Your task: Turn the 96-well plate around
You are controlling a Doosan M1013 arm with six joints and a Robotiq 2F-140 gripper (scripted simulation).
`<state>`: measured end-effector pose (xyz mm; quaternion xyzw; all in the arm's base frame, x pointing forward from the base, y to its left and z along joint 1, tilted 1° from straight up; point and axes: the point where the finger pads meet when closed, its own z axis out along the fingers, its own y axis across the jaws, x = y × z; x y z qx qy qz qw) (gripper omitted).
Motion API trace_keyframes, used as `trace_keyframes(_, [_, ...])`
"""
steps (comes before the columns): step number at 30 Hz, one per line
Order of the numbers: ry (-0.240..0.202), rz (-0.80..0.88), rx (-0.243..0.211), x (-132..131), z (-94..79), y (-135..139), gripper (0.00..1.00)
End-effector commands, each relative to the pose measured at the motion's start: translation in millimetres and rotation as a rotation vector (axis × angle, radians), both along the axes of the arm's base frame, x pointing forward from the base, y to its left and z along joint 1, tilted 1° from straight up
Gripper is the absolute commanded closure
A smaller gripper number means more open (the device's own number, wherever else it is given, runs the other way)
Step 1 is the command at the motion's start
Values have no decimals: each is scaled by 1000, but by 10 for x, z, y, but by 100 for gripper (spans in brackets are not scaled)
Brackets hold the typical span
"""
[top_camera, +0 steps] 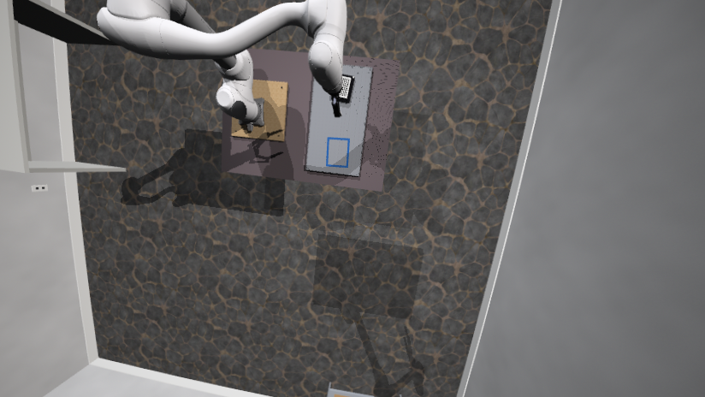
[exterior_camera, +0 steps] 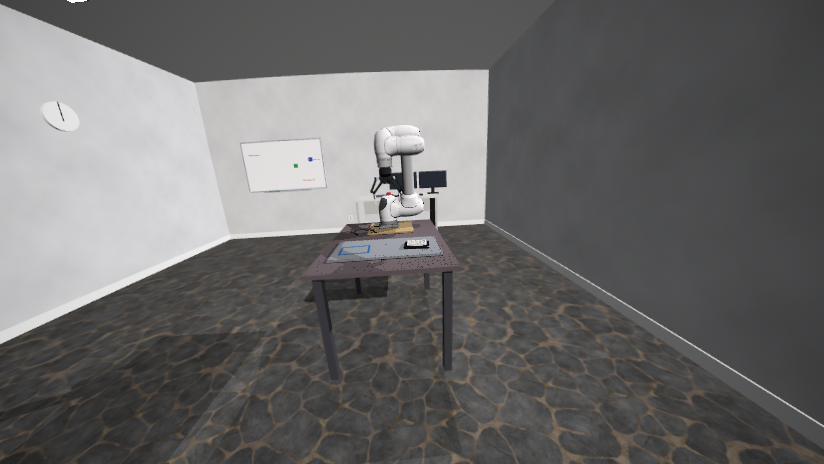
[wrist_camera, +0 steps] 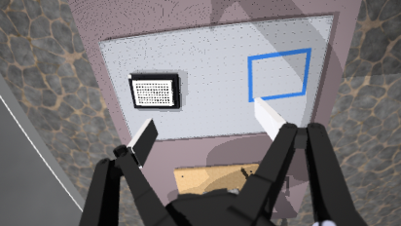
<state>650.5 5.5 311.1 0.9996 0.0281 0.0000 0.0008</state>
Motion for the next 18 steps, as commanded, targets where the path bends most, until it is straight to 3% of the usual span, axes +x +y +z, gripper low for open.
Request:
trace_keyframes(1, [0,110,-1,19,-108,103,0])
trace_keyframes(4, [0,144,-1,24,-146,135,0])
trace_keyframes(18, [1,478,-6,43,-692,572,0])
